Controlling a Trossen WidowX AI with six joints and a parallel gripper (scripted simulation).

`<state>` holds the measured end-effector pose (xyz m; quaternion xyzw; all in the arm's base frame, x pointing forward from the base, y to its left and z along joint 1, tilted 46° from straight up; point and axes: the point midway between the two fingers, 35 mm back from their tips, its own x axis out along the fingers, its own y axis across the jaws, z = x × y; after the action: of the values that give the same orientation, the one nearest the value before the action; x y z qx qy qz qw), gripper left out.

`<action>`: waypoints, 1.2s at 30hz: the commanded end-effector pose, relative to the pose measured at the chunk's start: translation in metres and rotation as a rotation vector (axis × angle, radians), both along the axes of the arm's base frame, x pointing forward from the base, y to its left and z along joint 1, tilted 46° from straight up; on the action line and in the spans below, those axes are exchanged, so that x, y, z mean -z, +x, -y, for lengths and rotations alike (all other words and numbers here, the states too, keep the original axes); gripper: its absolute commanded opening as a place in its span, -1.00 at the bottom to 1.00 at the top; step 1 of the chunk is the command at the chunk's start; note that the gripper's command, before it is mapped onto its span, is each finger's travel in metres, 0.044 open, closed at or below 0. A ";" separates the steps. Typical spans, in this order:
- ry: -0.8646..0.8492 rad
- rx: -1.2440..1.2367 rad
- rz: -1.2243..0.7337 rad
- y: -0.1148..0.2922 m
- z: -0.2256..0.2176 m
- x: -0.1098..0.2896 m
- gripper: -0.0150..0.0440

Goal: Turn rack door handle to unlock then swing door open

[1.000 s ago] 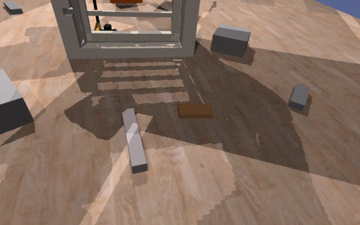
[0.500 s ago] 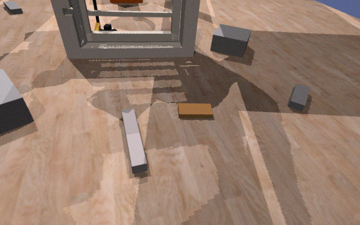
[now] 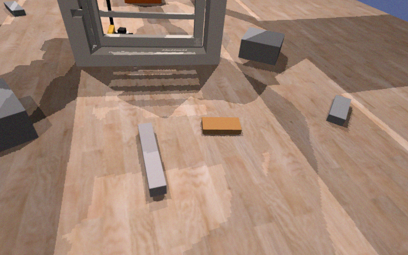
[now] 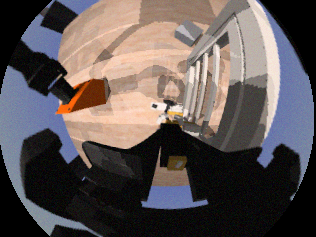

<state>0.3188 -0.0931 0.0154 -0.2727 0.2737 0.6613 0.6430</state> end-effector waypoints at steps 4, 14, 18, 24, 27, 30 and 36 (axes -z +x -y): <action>-0.002 0.119 -0.123 -0.011 -0.003 -0.003 -0.42; -0.007 0.271 -0.275 -0.028 -0.008 -0.010 -0.42; -0.009 0.327 -0.330 -0.037 -0.012 -0.013 -0.42; -0.012 0.398 -0.402 -0.049 -0.017 -0.019 -0.42; -0.013 0.436 -0.440 -0.055 -0.021 -0.023 -0.42; -0.014 0.472 -0.475 -0.061 -0.025 -0.027 -0.42; -0.016 0.541 -0.545 -0.072 -0.033 -0.035 -0.42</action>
<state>0.2531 -0.0649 0.0451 -0.0350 0.4849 0.5313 0.6938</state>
